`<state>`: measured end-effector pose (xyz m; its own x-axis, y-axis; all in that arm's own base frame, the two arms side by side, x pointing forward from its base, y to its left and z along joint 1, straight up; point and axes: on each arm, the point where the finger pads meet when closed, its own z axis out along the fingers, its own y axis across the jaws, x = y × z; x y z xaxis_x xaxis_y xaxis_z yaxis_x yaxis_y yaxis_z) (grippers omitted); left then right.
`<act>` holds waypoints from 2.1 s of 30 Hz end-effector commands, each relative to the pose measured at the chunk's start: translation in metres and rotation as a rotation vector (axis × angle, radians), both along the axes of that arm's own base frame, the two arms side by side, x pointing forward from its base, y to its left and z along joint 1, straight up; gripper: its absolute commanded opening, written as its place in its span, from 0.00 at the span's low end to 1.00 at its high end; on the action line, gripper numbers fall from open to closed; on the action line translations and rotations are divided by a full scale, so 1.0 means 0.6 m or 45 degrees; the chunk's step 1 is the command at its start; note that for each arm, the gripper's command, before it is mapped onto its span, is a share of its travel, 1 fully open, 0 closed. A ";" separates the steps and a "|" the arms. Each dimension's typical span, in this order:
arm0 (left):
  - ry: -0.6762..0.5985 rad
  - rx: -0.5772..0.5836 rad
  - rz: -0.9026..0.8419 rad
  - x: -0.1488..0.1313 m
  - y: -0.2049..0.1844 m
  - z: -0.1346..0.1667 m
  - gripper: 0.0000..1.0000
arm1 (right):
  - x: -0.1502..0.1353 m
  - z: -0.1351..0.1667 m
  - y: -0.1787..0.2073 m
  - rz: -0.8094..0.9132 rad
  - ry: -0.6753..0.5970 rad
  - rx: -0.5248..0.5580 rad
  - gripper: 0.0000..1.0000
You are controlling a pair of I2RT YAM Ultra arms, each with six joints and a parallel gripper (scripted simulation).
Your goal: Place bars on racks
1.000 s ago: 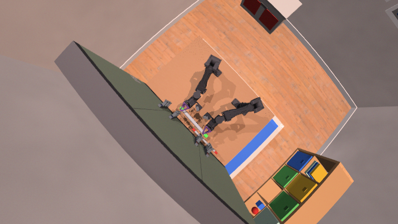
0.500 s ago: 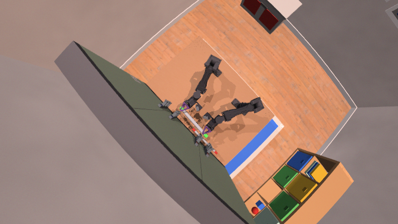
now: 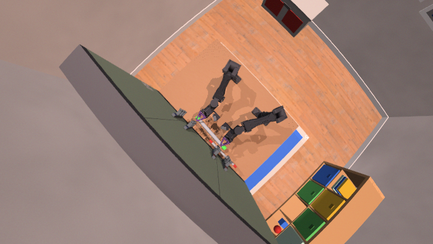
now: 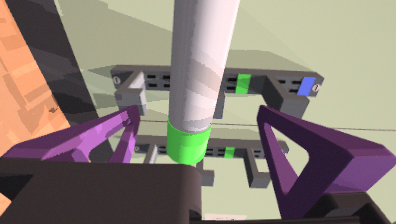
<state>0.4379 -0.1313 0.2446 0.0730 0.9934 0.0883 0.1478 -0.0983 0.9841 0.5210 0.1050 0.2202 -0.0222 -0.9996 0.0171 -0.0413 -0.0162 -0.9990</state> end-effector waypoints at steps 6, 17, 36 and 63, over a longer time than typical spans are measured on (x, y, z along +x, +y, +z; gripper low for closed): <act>-0.193 -0.127 0.010 0.005 -0.001 0.108 0.00 | 0.002 0.022 0.003 0.001 -0.053 0.021 1.00; -0.193 -0.127 0.010 0.006 -0.002 0.113 0.00 | 0.001 0.020 0.003 0.001 -0.053 0.021 1.00; -0.192 -0.127 0.010 0.003 -0.003 0.110 0.00 | -0.001 0.016 0.004 0.001 -0.053 0.021 0.00; -0.192 -0.128 0.010 0.000 -0.006 0.101 0.00 | -0.001 0.016 0.004 0.001 -0.054 0.024 0.00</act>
<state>0.4392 -0.1313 0.2513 0.0667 0.9949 0.0754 0.1440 -0.0844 0.9860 0.5211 0.1047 0.2251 -0.0246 -0.9997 -0.0019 -0.0216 0.0024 -0.9998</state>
